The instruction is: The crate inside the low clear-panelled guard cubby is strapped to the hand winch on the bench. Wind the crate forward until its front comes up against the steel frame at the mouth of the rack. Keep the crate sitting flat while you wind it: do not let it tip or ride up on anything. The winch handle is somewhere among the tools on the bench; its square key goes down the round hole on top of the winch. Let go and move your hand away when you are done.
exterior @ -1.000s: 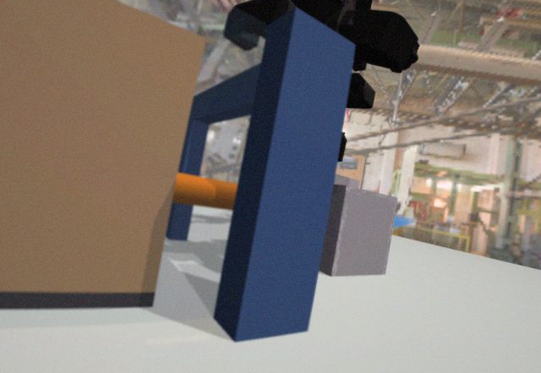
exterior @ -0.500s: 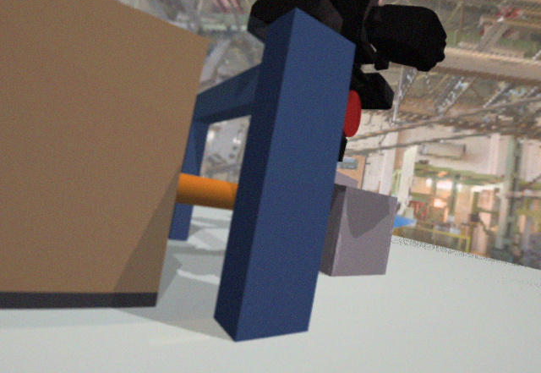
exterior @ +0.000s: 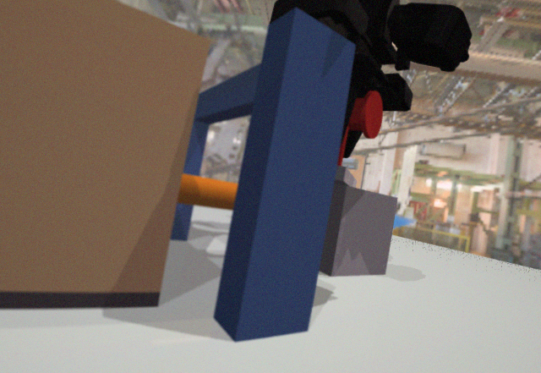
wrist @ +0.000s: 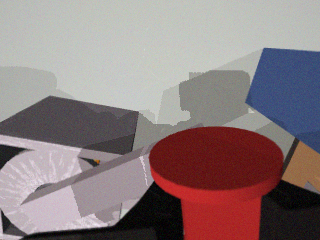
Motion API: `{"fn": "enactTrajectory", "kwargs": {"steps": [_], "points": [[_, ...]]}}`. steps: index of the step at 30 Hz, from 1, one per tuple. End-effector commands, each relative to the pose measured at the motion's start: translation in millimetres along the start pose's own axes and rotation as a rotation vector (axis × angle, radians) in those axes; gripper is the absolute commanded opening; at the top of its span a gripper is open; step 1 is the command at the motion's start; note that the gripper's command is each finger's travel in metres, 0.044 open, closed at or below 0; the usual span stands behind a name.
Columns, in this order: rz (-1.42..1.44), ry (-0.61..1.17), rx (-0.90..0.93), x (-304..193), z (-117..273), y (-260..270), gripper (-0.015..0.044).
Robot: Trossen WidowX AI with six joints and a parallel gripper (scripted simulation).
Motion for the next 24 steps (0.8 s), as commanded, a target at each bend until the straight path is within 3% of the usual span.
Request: {"fn": "enactTrajectory", "kwargs": {"steps": [1,24], "points": [[0.034,-0.041,0.014,23.3,2.3,10.3,0.0000],[0.034,-0.043,0.015,45.5,3.5,27.9,0.0000]]}}
Point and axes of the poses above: the point midway between the two fingers, 35 mm back from their tips, its own z axis back along the fingers, its own y axis across the jaws, x = y × z, the point moved 8 cm from there along z, back along the fingers, and after that the axes turned 6 degrees about z, right-handed, at the moved point
